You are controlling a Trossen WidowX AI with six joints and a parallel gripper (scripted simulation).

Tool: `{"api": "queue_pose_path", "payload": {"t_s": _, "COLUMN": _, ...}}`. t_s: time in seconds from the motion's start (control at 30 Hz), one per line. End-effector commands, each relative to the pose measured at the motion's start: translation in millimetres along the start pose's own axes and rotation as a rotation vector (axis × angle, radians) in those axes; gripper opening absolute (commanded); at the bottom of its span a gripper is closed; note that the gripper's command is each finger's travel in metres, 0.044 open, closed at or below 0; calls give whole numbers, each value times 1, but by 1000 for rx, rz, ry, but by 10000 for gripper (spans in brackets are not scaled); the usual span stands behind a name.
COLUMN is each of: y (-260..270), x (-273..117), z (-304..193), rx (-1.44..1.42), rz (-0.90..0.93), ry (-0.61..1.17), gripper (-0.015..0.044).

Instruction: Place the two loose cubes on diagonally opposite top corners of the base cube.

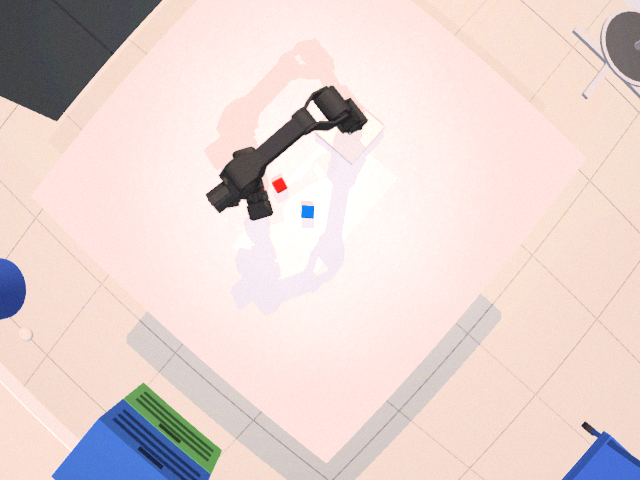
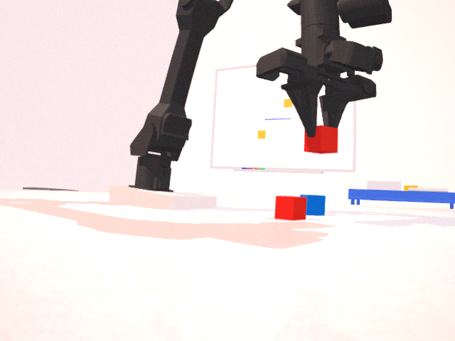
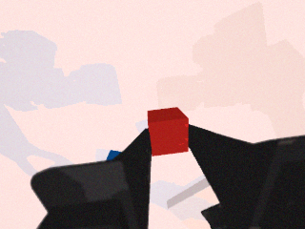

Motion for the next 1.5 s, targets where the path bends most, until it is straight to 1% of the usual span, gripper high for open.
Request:
{"api": "queue_pose_path", "payload": {"t_s": 0.0, "y": 7, "x": 4, "z": -8, "rx": -152, "rz": -4, "ry": 4, "gripper": 105}}
{"api": "queue_pose_path", "payload": {"t_s": 0.7, "y": 48, "x": 17, "z": -57, "rx": -1048, "rz": 5, "ry": 7, "gripper": 105}}
{"api": "queue_pose_path", "payload": {"t_s": 1.37, "y": 75, "x": 30, "z": -108, "rx": -1902, "rz": 16, "ry": 2, "gripper": 105}}
{"api": "queue_pose_path", "payload": {"t_s": 1.47, "y": 77, "x": 31, "z": -112, "rx": -1966, "rz": 17, "ry": 2, "gripper": 105}}
Point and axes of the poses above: the point midway between the two fingers, 35 mm back from their tips, its own x axis out along the fingers, its own y axis across the jaws, z = x × y, the point moved 8 cm from there along -x, back along the fingers, and after that the axes turned 3 degrees about x, right-handed, at the moved point
